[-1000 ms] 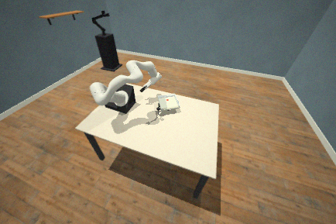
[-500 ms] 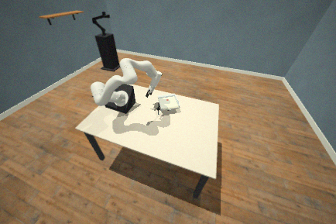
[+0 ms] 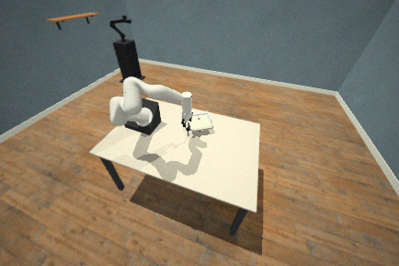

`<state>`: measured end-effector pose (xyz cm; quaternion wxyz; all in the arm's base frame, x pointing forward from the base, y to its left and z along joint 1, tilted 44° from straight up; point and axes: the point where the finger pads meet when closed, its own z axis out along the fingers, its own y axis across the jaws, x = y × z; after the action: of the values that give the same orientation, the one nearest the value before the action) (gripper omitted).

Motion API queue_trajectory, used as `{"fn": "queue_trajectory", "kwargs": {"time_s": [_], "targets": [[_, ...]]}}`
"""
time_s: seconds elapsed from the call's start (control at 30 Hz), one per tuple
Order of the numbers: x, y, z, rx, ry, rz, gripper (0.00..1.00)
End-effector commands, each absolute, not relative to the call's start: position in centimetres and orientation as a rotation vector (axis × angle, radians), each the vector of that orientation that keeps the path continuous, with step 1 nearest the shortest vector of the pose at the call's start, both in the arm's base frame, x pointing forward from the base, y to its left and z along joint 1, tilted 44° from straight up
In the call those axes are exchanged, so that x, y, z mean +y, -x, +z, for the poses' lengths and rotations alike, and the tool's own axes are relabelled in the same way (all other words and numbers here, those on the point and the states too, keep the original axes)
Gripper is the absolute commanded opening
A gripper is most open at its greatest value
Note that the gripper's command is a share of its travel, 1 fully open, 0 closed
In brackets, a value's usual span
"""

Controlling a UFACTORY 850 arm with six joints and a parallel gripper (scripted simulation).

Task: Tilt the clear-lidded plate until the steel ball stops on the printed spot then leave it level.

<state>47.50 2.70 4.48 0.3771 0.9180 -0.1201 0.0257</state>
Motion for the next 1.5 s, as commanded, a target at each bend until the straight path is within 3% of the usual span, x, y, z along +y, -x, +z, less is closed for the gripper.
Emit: {"fn": "queue_trajectory", "kwargs": {"time_s": [0.0,0.07,0.1,1.47], "targets": [[1.85,-48.68,5.71,-0.304,-2.347,0.065,1.0],[1.85,-48.68,5.71,-0.304,-2.347,0.065,1.0],[1.85,-48.68,5.71,-0.304,-2.347,0.065,0.61],[1.84,-48.68,5.69,-0.304,-2.347,0.065,0.61]]}}
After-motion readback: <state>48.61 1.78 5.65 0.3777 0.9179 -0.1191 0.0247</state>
